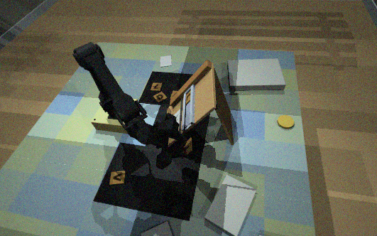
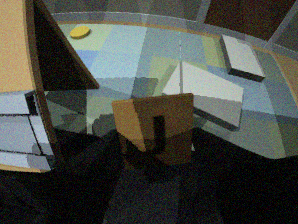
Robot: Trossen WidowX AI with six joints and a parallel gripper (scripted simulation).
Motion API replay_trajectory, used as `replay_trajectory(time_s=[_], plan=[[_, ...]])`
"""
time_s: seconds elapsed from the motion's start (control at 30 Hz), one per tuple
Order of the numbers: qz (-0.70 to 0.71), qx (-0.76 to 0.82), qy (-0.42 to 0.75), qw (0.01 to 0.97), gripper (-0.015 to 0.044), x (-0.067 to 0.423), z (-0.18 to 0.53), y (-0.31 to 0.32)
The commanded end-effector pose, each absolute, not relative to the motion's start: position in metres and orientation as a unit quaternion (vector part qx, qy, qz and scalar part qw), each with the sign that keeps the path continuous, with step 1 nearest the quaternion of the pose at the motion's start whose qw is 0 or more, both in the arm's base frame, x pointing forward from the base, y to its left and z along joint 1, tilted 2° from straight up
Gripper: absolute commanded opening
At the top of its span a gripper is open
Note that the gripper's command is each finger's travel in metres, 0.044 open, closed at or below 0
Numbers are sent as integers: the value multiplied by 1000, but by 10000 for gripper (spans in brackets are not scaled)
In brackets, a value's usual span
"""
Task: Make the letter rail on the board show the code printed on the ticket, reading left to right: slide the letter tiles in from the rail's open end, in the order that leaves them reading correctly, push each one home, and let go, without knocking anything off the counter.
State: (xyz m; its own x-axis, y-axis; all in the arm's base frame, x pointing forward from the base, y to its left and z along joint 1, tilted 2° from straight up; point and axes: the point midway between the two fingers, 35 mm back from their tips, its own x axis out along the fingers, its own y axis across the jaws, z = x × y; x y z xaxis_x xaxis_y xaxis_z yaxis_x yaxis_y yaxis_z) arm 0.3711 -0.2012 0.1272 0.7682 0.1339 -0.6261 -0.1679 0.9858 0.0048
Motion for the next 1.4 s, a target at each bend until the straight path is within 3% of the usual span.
replay_trajectory(time_s=[0.0, 1.37], plan=[[81, -23, 329, 941, 0, 371, 128, -199], [81, -22, 329, 941, 0, 367, 128, -178]])
